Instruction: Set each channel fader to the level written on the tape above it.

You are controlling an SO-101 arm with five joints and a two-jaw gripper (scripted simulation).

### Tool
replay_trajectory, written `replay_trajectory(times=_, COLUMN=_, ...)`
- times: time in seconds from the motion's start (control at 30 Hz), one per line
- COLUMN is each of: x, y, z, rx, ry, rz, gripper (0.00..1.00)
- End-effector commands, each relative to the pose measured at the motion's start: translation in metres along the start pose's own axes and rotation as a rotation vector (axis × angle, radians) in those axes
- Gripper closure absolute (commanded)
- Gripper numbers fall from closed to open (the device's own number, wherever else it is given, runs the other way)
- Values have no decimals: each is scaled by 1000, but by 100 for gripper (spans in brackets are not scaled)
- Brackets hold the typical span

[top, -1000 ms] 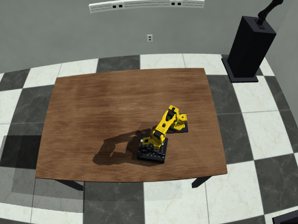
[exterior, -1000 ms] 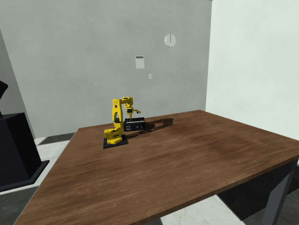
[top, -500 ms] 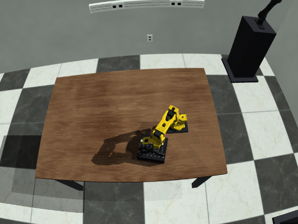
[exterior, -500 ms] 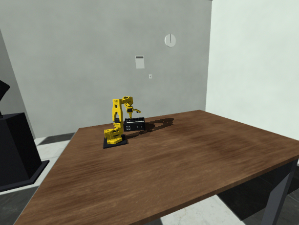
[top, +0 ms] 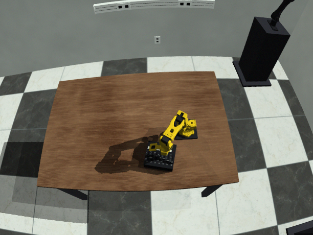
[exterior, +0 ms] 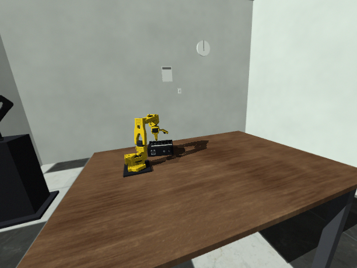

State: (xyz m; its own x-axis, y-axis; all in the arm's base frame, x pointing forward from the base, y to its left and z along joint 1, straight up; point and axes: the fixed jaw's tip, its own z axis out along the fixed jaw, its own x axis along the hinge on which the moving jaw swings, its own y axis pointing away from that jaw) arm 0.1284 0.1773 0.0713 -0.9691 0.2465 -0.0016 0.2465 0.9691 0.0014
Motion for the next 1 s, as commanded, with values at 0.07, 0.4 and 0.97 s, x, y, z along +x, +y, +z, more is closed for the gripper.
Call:
replay_trajectory(times=0.07, x=-2, y=-1, z=-3, rx=-3, ry=0, rz=4, gripper=100)
replay_trajectory(times=0.4, x=-2, y=-1, z=-13, rx=-36, ry=-14, rz=4, gripper=100)
replay_trajectory(times=0.97, x=-2, y=-2, z=-24, rx=-72, ry=-30, rz=3, gripper=100)
